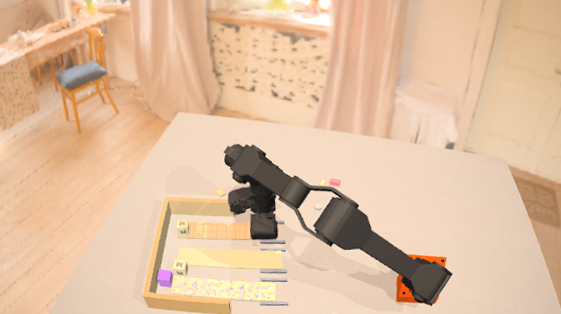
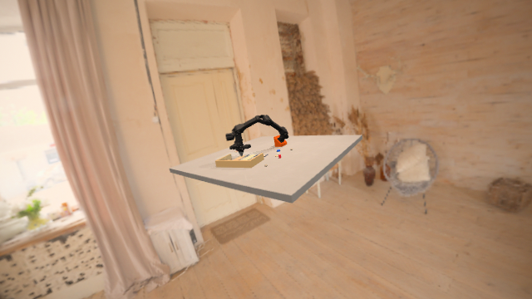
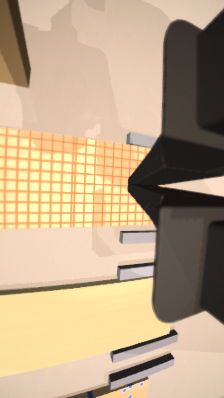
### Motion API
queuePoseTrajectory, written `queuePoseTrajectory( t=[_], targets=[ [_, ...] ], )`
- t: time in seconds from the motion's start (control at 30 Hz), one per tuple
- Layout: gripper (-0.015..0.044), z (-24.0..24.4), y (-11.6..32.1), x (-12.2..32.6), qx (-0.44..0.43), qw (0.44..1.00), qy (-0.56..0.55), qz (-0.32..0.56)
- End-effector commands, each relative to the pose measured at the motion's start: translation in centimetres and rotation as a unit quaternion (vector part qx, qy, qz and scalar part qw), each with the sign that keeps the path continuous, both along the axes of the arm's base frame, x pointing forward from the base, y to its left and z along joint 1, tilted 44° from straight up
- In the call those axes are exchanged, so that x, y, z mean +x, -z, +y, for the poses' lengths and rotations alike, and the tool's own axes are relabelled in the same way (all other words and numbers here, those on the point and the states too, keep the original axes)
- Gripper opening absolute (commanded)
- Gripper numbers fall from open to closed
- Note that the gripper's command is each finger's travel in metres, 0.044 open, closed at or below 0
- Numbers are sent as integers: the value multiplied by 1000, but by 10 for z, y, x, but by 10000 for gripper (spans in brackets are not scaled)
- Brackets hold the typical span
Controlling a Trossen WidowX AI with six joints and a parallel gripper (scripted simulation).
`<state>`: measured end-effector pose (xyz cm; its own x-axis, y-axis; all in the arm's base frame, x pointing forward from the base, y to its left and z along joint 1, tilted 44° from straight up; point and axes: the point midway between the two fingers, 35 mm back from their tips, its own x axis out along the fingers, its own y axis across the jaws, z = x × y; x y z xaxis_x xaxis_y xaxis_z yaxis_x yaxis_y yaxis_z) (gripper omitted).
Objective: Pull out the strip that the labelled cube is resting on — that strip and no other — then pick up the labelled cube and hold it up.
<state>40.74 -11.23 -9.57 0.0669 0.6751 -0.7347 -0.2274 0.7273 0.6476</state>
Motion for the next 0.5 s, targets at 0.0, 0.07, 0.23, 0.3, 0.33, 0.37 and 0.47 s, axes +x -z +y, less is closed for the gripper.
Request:
queuePoseTrajectory(
  t=[0.0, 0.07, 0.23, 0.3, 0.33, 0.37, 0.47],
  targets=[
    [0, 4, 3, -1, 3, 1000, -2, 3],
    [0, 3, 4, -4, 3, 1000, -2, 3],
    [0, 2, 6, -11, 3, 1000, -2, 3],
    [0, 2, 6, -15, 3, 1000, -2, 3],
    [0, 2, 7, -16, 3, 1000, -2, 3],
    [0, 2, 7, -18, 3, 1000, -2, 3],
    [0, 1, 8, -22, 3, 1000, -2, 3]
  ],
)
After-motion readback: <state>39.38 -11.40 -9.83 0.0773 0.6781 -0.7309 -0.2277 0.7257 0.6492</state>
